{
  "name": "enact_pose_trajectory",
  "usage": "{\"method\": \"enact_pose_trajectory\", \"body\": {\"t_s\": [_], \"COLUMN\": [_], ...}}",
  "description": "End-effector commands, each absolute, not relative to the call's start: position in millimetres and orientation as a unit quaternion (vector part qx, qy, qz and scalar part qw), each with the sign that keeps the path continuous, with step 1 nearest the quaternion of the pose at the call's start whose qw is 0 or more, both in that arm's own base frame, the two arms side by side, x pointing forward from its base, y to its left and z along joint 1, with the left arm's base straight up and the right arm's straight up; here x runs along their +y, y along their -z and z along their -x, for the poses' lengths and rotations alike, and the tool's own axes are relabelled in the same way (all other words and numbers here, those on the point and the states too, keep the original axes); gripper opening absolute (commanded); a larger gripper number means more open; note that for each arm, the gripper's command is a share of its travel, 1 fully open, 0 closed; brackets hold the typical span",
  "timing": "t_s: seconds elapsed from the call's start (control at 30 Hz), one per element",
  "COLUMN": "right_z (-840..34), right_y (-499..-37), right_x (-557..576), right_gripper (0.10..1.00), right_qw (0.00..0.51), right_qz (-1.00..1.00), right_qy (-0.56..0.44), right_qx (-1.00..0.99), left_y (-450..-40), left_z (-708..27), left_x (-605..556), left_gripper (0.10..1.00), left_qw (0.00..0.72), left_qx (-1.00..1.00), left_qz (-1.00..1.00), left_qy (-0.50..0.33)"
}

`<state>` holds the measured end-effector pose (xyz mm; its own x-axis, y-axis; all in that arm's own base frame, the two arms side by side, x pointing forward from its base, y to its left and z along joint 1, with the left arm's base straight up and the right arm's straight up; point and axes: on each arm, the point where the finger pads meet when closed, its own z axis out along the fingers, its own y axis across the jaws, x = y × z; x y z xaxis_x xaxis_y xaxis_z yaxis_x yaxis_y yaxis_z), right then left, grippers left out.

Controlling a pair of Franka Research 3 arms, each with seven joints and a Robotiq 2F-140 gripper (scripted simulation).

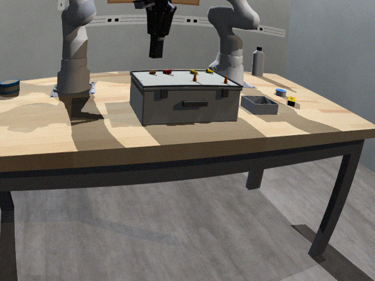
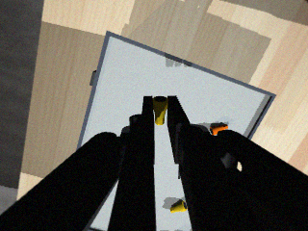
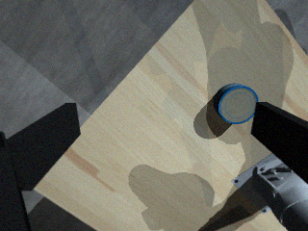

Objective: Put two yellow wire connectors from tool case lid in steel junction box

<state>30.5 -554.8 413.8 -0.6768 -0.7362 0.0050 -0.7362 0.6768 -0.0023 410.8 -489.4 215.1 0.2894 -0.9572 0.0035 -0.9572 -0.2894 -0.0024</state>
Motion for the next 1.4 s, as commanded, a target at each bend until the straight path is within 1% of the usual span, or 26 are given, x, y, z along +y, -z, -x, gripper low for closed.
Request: {"method": "enact_pose_trajectory", "body": {"t_s": [0.0,0.67,1.0,1.37], "right_z": [-30.5,-30.5,-30.5,-30.5], "right_y": [-413.9,-413.9,-413.9,-413.9], "right_x": [-554.8,-554.8,-554.8,-554.8], "right_gripper": [1.000,1.000,1.000,1.000], "right_qw": [0.002,0.002,0.002,0.002], "right_qz": [-0.402,-0.402,-0.402,-0.402], "right_qy": [-0.002,-0.002,-0.002,-0.002], "right_qx": [-0.916,-0.916,-0.916,-0.916], "left_y": [-215.4,-215.4,-215.4,-215.4], "left_z": [-410.0,-409.4,-408.7,-407.0], "left_x": [-488.5,-465.8,-431.8,-357.3], "left_gripper": [0.148,0.148,0.148,0.148], "left_qw": [0.000,0.000,0.000,0.000], "left_qx": [-0.594,-0.594,-0.594,-0.594], "left_qz": [-0.804,-0.804,-0.804,-0.804], "left_qy": [0.000,0.000,0.000,0.000]}}
